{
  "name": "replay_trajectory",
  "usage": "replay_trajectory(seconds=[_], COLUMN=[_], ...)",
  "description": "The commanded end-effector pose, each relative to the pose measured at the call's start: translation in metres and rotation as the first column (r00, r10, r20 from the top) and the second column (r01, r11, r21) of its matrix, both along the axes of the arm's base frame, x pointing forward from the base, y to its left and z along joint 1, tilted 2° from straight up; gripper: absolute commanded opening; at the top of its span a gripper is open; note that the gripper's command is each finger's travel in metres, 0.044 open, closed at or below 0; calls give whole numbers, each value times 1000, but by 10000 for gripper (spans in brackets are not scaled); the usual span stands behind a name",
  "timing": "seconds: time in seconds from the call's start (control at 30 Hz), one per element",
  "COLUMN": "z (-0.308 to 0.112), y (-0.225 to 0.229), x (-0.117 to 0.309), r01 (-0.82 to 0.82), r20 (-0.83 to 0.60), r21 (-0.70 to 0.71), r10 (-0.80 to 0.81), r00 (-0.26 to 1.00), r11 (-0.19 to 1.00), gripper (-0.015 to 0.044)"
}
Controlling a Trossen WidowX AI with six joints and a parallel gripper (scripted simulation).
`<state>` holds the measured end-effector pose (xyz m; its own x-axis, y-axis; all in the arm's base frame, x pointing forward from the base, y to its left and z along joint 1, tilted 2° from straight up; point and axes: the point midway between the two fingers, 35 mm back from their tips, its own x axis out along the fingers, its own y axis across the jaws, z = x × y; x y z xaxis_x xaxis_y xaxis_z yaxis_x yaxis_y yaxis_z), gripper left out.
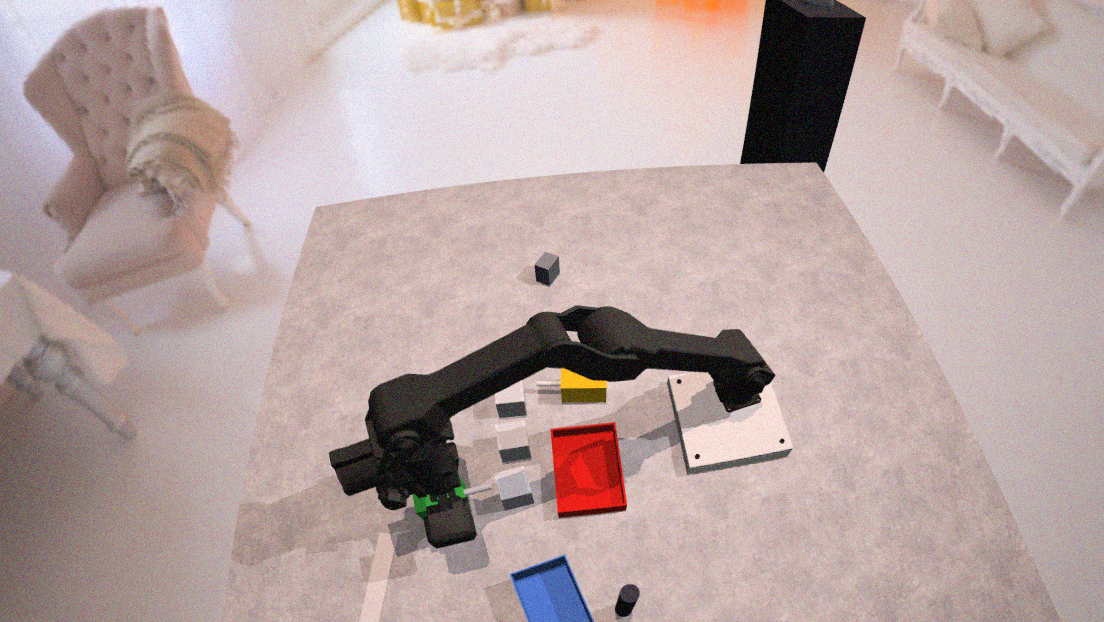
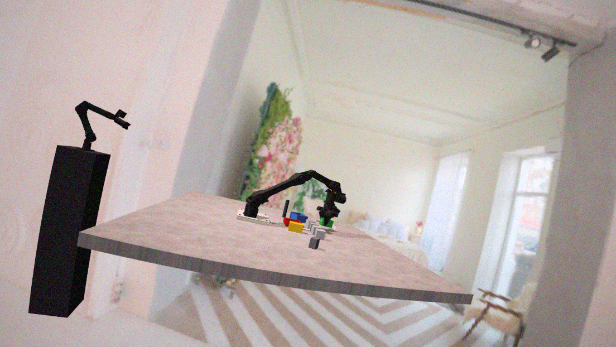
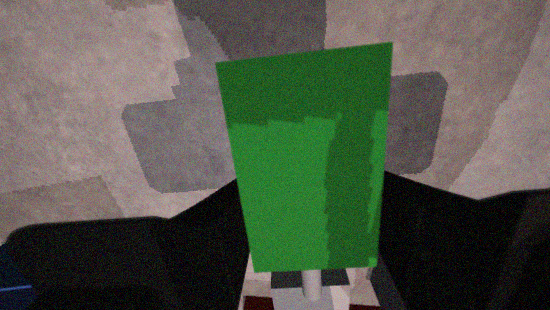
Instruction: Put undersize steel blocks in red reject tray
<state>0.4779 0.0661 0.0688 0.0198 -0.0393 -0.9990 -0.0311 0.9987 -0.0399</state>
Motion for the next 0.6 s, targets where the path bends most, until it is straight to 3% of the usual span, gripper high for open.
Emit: replay_trajectory(seconds=[0.0,0.27,0.57], z=[3,13,39], y=[0,-11,-148], x=[0,1,-9], r01=[0,12,150], r20=[6,13,32], r21=[1,2,2], r10=[0,-12,-150], r00=[1000,1000,988], r11=[1000,1000,989], gripper=[0,0,0])
